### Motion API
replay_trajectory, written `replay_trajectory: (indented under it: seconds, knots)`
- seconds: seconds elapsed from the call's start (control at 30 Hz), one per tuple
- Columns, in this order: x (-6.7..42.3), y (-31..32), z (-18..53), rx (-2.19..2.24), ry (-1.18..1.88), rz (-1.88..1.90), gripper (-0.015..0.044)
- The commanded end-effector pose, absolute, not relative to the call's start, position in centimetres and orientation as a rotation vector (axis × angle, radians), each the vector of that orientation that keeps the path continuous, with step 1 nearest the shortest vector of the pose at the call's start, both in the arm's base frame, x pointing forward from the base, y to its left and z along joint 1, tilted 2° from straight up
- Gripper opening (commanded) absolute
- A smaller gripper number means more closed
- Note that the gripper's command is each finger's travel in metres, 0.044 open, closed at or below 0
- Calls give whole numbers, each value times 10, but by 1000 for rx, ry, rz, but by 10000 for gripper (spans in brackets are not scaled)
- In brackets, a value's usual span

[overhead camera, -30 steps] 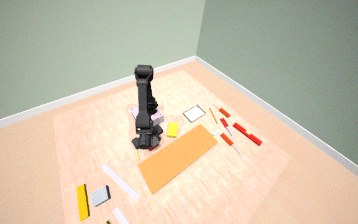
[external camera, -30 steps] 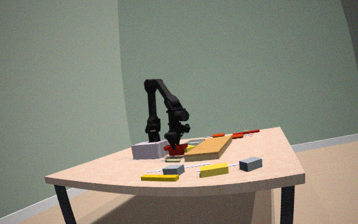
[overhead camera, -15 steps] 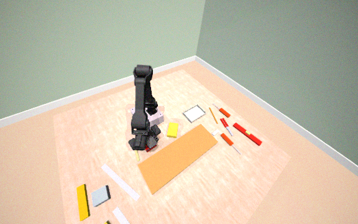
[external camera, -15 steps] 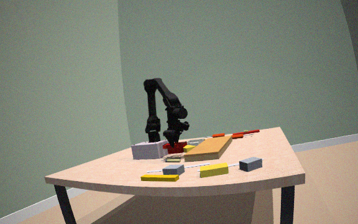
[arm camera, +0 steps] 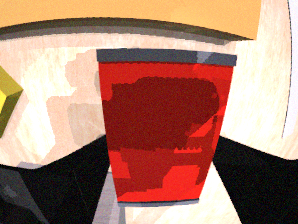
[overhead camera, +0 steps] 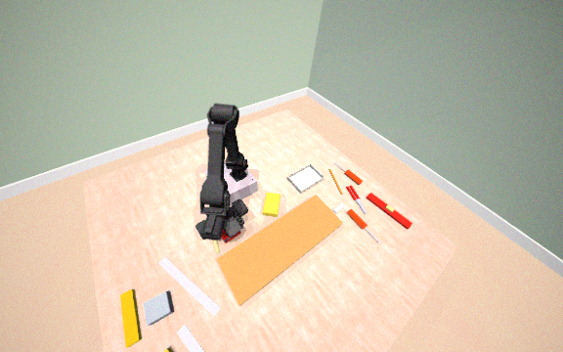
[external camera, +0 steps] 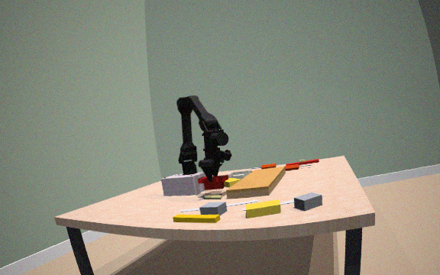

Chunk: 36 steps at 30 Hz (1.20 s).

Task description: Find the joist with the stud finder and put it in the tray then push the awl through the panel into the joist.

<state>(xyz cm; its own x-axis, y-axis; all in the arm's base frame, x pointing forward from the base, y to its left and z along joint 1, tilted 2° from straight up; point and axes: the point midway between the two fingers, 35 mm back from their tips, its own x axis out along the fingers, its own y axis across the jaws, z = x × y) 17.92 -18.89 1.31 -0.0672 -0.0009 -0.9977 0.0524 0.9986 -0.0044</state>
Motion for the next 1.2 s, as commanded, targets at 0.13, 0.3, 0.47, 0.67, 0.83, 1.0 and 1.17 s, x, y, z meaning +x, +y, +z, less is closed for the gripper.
replay_trajectory:
  seconds: [0.13,0.3,0.47,0.67,0.83,1.0,1.17]
  knots:
    - [179,-186,13,-7,1645,-95,0]
    - [179,-184,12,-35,1647,-126,0]
    - [180,-182,12,-62,1646,-157,0]
    - [180,-180,12,-94,1643,-196,0]
    - [180,-179,12,-121,1638,-228,0]
    - [180,-178,12,-137,1636,-247,0]
    - [180,-177,11,-163,1639,-273,0]
